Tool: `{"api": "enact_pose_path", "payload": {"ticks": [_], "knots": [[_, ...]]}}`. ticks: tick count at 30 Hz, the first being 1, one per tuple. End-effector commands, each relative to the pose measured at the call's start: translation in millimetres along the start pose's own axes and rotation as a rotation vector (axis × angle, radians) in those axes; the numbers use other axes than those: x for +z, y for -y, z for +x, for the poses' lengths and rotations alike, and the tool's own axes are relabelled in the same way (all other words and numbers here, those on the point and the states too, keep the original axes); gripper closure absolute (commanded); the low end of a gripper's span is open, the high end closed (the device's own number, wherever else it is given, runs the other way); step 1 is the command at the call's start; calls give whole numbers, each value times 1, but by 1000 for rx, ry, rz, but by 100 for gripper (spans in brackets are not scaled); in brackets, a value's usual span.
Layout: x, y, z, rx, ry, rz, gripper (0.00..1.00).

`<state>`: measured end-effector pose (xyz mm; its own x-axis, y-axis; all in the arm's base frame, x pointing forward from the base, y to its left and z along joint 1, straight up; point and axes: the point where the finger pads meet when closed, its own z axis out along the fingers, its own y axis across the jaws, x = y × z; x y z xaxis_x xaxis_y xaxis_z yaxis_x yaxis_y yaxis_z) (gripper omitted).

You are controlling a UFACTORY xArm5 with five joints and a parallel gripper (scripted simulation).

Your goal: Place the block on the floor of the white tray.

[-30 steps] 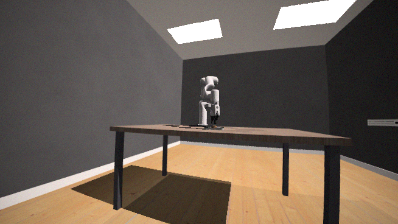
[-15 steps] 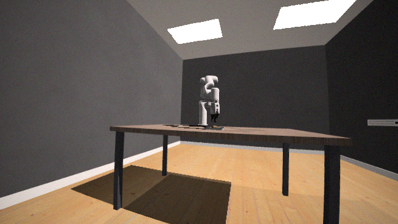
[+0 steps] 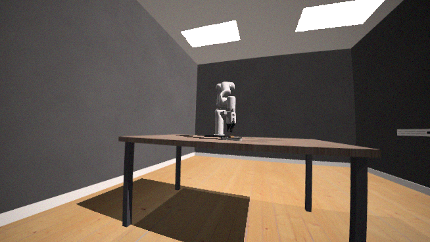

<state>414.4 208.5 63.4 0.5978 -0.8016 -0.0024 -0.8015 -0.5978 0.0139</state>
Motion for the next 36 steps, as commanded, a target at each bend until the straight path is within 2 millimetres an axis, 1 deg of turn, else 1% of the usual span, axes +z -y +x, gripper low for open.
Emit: {"api": "enact_pose_path", "payload": {"ticks": [1, 2, 4, 5, 8, 13, 36], "knots": [[-2, -68, -12, 0, -2, 14, 45], [-2, -79, -14, 0, -2, 14, 45], [-2, -79, -14, 0, -2, 14, 45], [0, -112, -20, 0, -2, 14, 45], [1, -138, -24, 0, -2, 14, 45], [-1, -189, -33, 0, -2, 14, 45], [-1, -189, -33, 0, -2, 14, 45]]}}
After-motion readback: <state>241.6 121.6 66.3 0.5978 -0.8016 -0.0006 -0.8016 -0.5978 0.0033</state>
